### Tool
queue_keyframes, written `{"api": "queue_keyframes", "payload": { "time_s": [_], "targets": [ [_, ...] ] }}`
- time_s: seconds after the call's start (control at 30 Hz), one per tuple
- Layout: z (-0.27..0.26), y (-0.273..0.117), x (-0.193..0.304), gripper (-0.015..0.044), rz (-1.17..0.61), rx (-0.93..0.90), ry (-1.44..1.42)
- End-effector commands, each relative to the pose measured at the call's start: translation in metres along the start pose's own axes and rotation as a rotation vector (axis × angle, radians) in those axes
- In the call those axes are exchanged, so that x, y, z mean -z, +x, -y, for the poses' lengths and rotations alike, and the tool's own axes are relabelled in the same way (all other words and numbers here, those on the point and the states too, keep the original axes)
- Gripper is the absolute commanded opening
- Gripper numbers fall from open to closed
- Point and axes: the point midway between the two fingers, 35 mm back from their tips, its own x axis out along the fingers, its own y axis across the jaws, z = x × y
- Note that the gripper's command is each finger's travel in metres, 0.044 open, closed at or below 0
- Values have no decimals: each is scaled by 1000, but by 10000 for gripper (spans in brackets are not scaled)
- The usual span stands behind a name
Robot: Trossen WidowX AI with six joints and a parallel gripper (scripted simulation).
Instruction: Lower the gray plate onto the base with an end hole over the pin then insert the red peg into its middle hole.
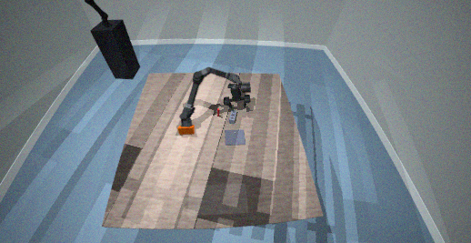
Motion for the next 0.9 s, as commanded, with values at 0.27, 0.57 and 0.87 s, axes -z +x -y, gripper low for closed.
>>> {"api": "queue_keyframes", "payload": {
  "time_s": [0.27,0.57,0.87],
  "targets": [
    [-23,-32,29,440,74,-133,147],
    [-32,22,24,440,81,-200,207],
    [-35,40,23,440,82,-199,207]
  ]
}}
